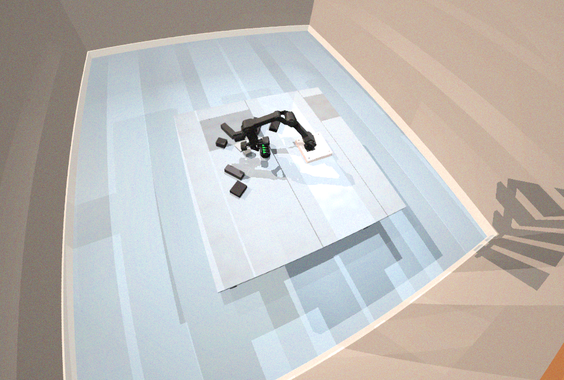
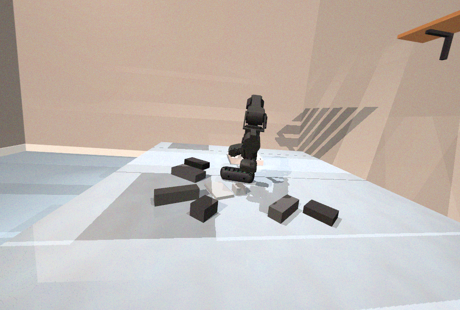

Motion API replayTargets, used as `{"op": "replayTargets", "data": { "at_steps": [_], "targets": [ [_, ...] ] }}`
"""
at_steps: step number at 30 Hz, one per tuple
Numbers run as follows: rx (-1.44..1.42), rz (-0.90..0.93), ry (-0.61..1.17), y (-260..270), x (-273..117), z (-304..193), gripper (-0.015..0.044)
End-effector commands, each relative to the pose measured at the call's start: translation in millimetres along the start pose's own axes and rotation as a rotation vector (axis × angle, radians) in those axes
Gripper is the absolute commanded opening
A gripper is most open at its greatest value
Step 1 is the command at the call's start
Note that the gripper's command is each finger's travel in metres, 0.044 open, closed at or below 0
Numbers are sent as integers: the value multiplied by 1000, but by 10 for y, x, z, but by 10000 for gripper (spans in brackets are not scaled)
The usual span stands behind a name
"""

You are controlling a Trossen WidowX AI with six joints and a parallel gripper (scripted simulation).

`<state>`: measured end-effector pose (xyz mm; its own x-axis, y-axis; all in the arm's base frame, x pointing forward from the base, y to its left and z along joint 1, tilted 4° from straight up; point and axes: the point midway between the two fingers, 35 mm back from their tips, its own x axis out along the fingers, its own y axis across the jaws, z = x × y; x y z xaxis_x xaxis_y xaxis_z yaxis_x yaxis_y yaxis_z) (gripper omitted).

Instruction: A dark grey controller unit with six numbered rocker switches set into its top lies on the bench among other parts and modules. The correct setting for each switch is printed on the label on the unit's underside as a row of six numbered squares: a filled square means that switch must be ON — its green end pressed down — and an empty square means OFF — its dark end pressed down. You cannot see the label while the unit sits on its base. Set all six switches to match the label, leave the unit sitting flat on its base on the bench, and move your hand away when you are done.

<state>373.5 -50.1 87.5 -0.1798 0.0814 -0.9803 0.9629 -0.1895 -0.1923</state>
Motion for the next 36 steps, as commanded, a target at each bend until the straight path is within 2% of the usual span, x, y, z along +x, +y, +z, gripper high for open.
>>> {"op": "replayTargets", "data": {
  "at_steps": [1,21,36],
  "targets": [
    [0,0,0,0,0,0,0],
    [-1,1,0,14,-4,-4,0],
    [-28,214,144,-488,-139,917,394]
  ]
}}
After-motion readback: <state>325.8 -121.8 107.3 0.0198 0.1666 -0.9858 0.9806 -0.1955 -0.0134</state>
